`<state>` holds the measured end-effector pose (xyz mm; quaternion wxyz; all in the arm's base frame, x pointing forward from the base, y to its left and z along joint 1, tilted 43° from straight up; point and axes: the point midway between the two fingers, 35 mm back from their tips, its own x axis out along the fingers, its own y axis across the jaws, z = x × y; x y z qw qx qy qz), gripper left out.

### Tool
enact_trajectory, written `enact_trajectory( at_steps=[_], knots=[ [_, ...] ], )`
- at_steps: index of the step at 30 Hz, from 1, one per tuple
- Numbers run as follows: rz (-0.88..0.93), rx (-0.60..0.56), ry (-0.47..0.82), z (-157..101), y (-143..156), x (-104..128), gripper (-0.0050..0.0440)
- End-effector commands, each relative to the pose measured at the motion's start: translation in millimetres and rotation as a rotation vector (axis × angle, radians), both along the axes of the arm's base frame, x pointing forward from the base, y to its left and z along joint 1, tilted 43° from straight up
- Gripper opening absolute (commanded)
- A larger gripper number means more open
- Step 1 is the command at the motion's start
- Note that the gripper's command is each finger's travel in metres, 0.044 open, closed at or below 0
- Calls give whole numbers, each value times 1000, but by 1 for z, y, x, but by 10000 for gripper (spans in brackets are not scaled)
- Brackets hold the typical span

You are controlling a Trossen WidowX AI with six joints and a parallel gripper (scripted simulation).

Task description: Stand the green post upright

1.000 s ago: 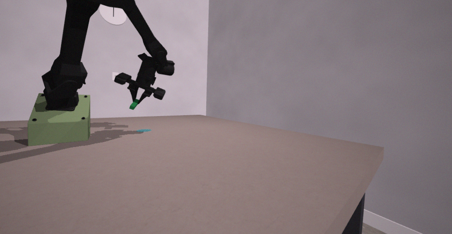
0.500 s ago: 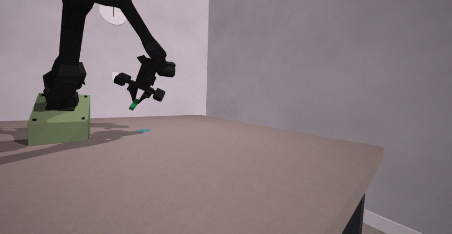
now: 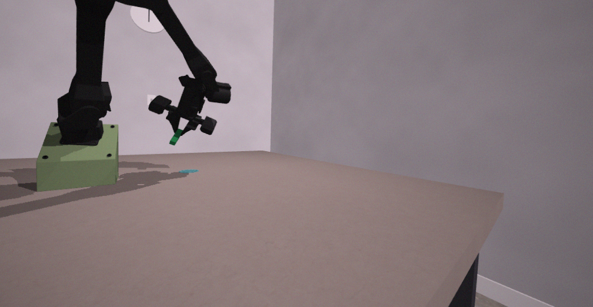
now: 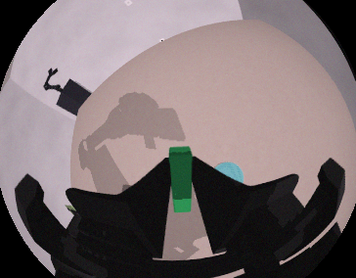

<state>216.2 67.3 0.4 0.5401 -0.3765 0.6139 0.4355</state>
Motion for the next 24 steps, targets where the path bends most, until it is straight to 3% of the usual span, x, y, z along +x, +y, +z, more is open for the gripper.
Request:
enact_trajectory(
  at_steps=[1,24],
  knots=[
    [3,28,-6,0,-1,-1,22],
    [18,191,-66,2,-1,0,22]
  ],
)
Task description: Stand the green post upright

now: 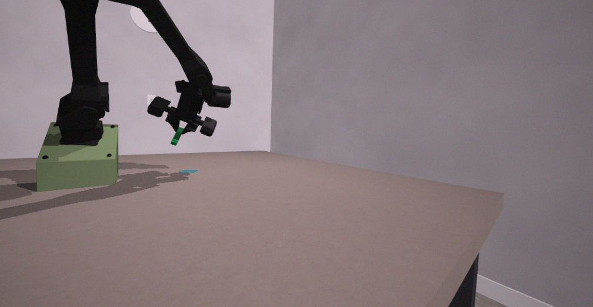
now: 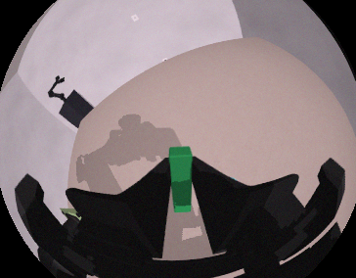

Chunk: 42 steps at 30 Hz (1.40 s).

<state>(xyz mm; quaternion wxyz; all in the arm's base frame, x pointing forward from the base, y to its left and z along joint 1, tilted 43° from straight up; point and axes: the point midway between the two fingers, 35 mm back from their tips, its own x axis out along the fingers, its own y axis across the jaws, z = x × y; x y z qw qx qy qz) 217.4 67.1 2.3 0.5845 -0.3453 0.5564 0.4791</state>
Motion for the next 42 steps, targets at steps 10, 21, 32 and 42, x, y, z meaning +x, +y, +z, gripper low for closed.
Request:
enact_trajectory(
  at_steps=[10,21,32,42],
  knots=[
    [12,78,-40,2,-1,0,22],
    [23,148,-85,4,-1,1,22],
    [35,213,-135,7,-2,3,22],
    [46,261,-179,10,-2,4,22]
  ],
)
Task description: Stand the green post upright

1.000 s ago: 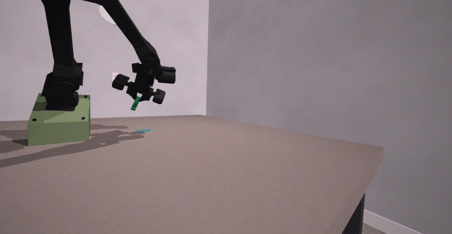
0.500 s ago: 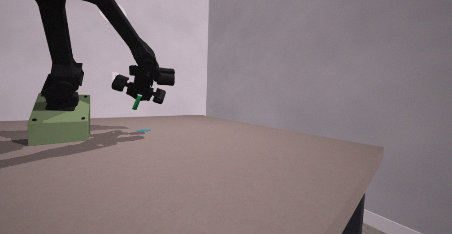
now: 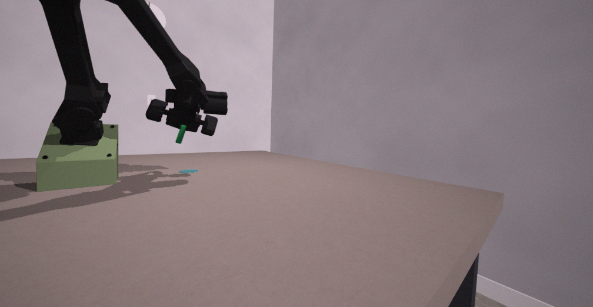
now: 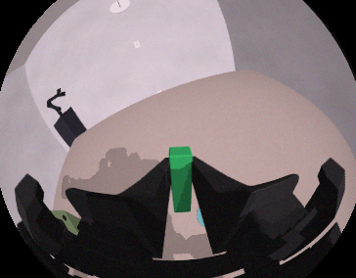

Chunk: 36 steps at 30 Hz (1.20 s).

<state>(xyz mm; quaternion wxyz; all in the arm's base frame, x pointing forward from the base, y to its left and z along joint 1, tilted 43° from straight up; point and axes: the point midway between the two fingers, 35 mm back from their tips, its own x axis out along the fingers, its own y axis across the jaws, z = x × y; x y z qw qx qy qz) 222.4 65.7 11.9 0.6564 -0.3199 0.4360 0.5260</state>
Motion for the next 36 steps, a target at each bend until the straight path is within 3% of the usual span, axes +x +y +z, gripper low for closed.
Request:
enact_trajectory(
  at_steps=[1,36],
  knots=[
    [5,19,-20,1,-1,-1,22],
    [44,177,-219,14,-5,4,22]
  ],
)
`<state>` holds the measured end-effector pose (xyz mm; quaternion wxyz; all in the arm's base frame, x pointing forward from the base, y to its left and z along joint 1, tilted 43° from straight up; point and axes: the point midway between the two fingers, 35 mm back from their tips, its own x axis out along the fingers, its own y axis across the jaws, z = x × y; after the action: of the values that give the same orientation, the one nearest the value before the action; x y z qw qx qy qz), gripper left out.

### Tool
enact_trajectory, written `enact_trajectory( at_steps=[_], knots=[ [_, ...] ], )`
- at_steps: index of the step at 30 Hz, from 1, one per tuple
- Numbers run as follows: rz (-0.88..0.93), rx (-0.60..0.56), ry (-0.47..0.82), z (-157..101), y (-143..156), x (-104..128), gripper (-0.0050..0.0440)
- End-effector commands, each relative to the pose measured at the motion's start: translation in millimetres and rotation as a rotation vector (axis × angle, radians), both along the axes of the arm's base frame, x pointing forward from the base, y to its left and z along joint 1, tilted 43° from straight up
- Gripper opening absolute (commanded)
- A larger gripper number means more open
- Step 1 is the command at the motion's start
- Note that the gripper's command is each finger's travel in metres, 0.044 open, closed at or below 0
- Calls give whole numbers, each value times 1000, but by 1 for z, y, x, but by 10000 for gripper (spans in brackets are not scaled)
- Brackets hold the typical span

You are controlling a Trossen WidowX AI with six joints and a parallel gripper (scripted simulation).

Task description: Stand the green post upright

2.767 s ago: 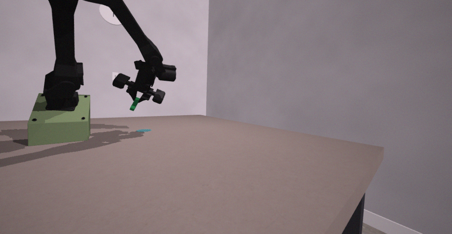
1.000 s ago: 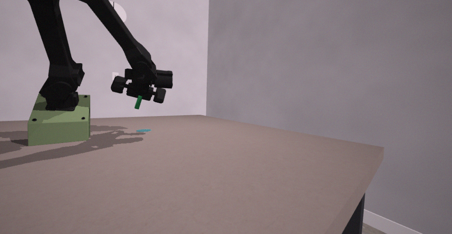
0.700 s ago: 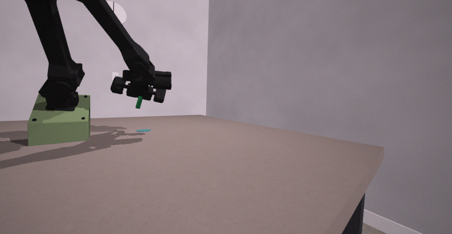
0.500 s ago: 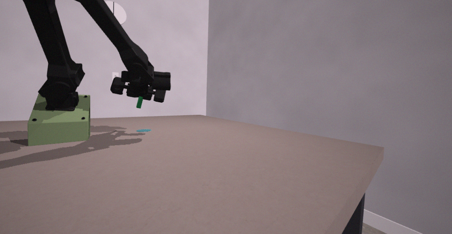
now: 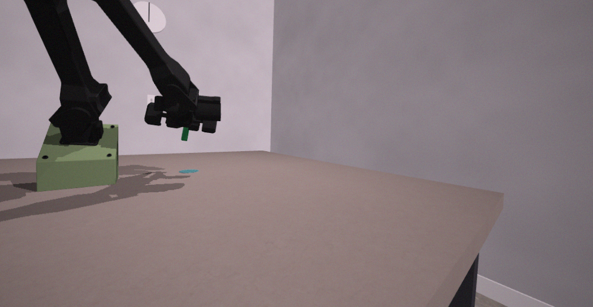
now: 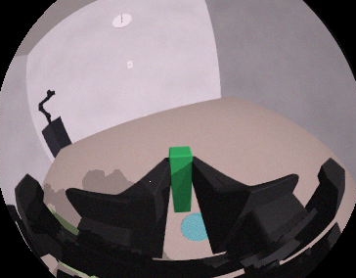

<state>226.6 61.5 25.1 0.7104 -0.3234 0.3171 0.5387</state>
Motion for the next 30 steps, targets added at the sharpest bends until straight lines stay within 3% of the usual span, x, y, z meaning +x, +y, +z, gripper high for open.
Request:
enact_trajectory(
  at_steps=[1,30],
  knots=[
    [5,14,-27,1,-1,-1,22],
    [30,93,-185,12,-5,1,22]
  ],
)
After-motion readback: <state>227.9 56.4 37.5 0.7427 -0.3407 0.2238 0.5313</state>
